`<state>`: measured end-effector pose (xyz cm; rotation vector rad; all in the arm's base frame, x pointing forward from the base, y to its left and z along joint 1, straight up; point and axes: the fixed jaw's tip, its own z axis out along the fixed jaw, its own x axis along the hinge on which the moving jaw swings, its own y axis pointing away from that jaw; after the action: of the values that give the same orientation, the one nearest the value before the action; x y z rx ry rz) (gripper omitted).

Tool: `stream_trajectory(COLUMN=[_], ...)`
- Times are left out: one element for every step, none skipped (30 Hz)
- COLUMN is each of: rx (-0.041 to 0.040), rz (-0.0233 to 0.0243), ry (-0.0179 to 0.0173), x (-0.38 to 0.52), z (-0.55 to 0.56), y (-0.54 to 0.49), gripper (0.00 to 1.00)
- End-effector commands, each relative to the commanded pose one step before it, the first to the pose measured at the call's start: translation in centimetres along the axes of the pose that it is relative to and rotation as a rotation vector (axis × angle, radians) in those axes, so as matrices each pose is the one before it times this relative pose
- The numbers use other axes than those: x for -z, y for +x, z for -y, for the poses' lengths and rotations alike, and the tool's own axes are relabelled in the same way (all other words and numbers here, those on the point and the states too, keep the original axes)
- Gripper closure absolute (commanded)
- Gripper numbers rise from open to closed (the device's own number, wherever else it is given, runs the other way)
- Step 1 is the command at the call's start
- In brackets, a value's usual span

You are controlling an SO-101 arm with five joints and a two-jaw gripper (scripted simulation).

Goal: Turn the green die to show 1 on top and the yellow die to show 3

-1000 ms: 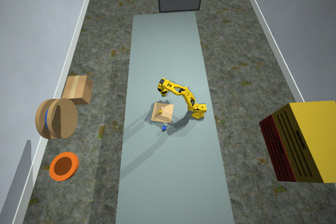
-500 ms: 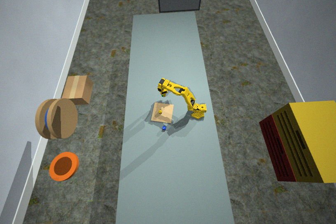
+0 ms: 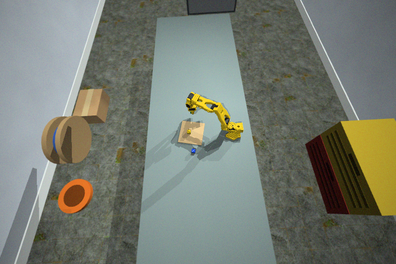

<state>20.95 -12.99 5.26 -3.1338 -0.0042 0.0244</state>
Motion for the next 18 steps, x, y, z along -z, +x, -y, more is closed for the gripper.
stream_trajectory(rx=[-0.06055,-0.0303,-0.03136,-0.0324,-0.03344,-0.03438,-0.03533,-0.0362,-0.03702,-0.03784,-0.03856,-0.03922,-0.03988,-0.04042,-0.04095,0.0,0.0,-0.04141], rz=[-0.06423,-0.00002,0.00002,0.0,0.0,0.00001,-0.00002,0.00001,0.0,0.0,0.0,-0.00001,0.00001,-0.00002,0.0,0.0,0.0,0.00001], ry=[-0.03328,-0.00001,0.00001,0.00001,-0.00003,0.0,0.00003,-0.00001,-0.00001,-0.00001,0.00002,-0.00001,-0.00001,0.00001,0.00001,0.0,0.0,-0.00001], x=[1.5769,-0.0004,0.0003,-0.0002,-0.0002,-0.0001,0.0,0.0,0.0001,0.0001,0.0002,-0.0004,0.0003,-0.0003,0.0004,0.0,0.0,-0.0001], z=[-0.154,0.0,0.0,0.0,0.0,0.0,-0.001,0.0,0.0,-0.001,0.0,0.0,-0.001,0.0,-0.001,0.0,0.0,0.0], y=[0.553,-0.024,-0.025,-0.026,-0.026,-0.027,-0.028,-0.029,-0.029,-0.03,-0.031,-0.031,-0.032,-0.032,-0.032,0.0,0.0,-0.033], gripper=[1.0,1.0,1.0,1.0,1.0,1.0,1.0,1.0,1.0,1.0,1.0,1.0,1.0,1.0,1.0,1.0,1.0,1.0])
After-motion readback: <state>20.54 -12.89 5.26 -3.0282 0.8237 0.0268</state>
